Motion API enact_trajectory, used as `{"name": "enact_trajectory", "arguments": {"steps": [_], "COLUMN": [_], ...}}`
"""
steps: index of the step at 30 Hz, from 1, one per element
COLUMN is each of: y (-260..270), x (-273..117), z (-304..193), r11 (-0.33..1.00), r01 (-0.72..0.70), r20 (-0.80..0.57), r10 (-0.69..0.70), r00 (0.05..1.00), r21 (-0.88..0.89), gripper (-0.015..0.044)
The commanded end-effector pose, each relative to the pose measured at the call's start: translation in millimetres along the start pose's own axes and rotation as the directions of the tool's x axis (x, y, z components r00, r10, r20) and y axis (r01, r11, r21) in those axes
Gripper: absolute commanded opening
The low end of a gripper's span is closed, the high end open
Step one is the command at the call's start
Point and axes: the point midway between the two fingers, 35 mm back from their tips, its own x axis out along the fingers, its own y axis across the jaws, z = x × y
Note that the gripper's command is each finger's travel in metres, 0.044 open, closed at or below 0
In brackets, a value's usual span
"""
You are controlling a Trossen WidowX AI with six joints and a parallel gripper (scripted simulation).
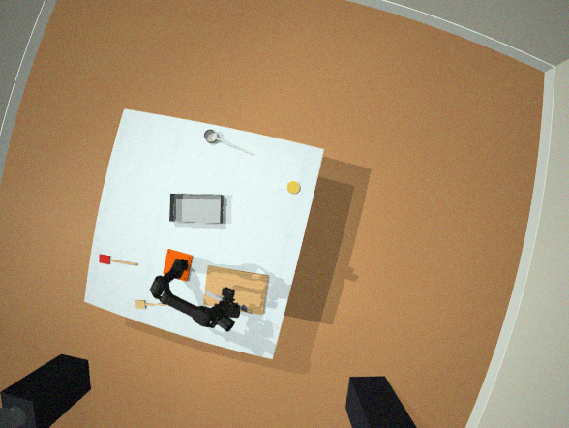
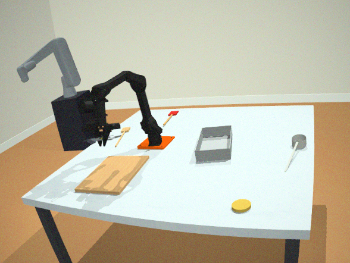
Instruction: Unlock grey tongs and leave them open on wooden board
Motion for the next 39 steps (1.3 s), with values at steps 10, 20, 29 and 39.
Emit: {"name": "enact_trajectory", "arguments": {"steps": [10, 20, 29, 39], "y": [3, 5, 5, 4], "x": [-2, -3, -3, 12], "z": [-2, -7, -7, -9], "r11": [0.999, 0.997, 0.997, 0.997], "r01": [0.020, 0.025, 0.025, 0.025], "r20": [-0.178, -0.308, -0.310, -0.309], "r10": [-0.027, -0.047, -0.047, -0.047], "r00": [0.984, 0.950, 0.950, 0.950], "r21": [-0.042, -0.076, -0.076, -0.076], "gripper": [-0.0150, -0.0150, -0.0150, -0.0150]}}
